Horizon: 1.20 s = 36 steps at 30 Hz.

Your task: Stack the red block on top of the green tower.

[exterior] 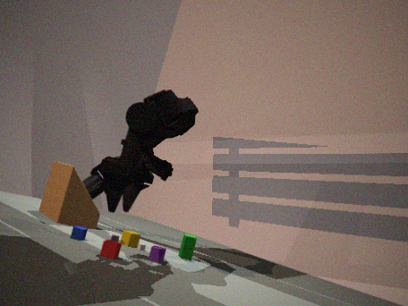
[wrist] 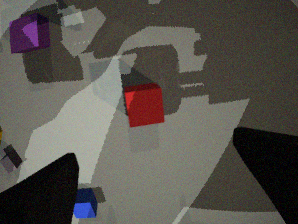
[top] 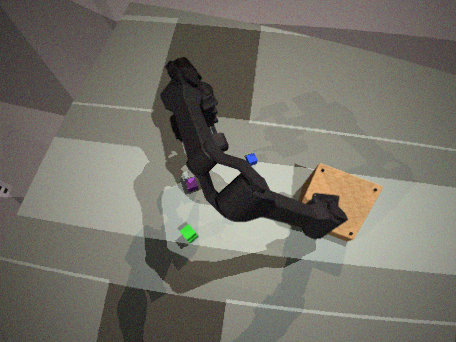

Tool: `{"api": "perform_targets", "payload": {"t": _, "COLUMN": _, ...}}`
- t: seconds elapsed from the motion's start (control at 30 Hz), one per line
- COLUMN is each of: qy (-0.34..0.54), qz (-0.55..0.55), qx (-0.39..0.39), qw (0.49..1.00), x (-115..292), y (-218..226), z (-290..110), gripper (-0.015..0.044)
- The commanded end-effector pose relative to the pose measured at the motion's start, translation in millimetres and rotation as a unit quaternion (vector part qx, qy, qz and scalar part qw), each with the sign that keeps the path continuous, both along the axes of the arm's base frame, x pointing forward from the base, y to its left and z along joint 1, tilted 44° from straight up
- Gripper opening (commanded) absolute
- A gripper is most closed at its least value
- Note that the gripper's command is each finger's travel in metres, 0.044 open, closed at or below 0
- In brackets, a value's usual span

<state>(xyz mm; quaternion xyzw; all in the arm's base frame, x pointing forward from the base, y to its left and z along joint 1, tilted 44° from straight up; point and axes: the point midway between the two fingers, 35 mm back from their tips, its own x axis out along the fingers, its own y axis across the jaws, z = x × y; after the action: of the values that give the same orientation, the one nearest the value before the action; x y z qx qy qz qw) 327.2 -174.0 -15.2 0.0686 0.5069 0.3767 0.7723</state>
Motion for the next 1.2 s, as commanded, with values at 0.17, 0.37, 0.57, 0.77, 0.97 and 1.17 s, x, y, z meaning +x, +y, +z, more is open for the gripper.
{"api": "perform_targets", "payload": {"t": 0.17, "qy": -0.004, "qz": 0.003, "qx": 0.004, "qw": 1.000, "x": 9.4, "y": 23.3, "z": -24.5, "gripper": 0.0440}}
{"api": "perform_targets", "payload": {"t": 0.37, "qy": -0.004, "qz": 0.003, "qx": 0.005, "qw": 1.000, "x": 13.1, "y": 32.1, "z": -32.8, "gripper": 0.0440}}
{"api": "perform_targets", "payload": {"t": 0.57, "qy": -0.004, "qz": 0.003, "qx": 0.005, "qw": 1.000, "x": 14.5, "y": 35.5, "z": -36.8, "gripper": 0.0440}}
{"api": "perform_targets", "payload": {"t": 0.77, "qy": -0.004, "qz": 0.003, "qx": 0.005, "qw": 1.000, "x": 16.9, "y": 42.0, "z": -43.9, "gripper": 0.0440}}
{"api": "perform_targets", "payload": {"t": 0.97, "qy": -0.004, "qz": 0.003, "qx": 0.005, "qw": 1.000, "x": 18.9, "y": 48.6, "z": -50.9, "gripper": 0.0440}}
{"api": "perform_targets", "payload": {"t": 1.17, "qy": -0.004, "qz": 0.003, "qx": 0.005, "qw": 1.000, "x": 20.8, "y": 55.3, "z": -57.8, "gripper": 0.0440}}
